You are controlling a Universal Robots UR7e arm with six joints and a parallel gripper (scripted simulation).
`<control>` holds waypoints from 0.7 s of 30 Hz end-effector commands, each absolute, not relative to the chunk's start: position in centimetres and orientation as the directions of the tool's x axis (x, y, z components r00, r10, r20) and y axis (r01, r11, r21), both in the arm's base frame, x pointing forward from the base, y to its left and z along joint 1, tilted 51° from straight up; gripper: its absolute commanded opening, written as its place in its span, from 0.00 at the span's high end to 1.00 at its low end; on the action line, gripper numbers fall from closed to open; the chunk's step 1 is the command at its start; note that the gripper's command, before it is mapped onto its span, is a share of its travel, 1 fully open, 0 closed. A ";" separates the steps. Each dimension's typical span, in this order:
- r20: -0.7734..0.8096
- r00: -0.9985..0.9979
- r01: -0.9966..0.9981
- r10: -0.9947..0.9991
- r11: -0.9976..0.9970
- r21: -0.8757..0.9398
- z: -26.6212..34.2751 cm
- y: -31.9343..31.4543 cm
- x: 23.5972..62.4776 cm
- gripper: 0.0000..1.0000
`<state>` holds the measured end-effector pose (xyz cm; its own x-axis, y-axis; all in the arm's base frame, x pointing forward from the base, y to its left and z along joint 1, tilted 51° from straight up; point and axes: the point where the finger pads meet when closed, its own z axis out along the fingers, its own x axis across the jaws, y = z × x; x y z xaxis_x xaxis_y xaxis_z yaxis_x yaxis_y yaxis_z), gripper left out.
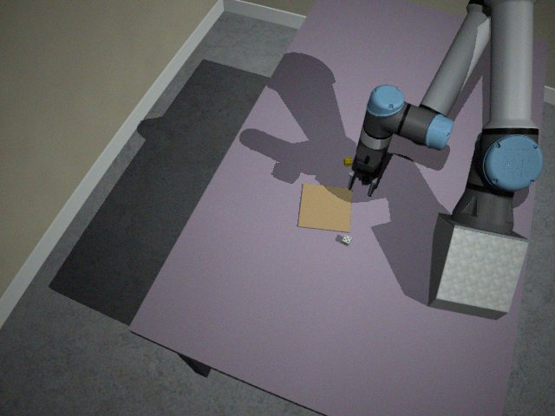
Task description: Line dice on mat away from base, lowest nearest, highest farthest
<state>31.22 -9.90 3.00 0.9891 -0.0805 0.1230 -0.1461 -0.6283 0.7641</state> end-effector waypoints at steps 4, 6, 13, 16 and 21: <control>0.123 0.989 -0.146 -0.080 -0.628 0.764 0.4 -7.8 31.6 0.00; 0.123 0.989 -0.146 -0.080 -0.628 0.764 -0.4 -7.1 31.7 0.00; 0.123 0.989 -0.146 -0.080 -0.628 0.764 -2.4 -5.4 32.0 0.00; 0.123 0.989 -0.146 -0.080 -0.628 0.764 -3.7 -4.4 32.2 0.00; 0.123 0.989 -0.146 -0.080 -0.628 0.764 -5.7 -2.8 32.5 0.00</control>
<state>32.31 -3.99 -4.21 0.9892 -0.0804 0.1223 -0.1455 -0.6286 0.7640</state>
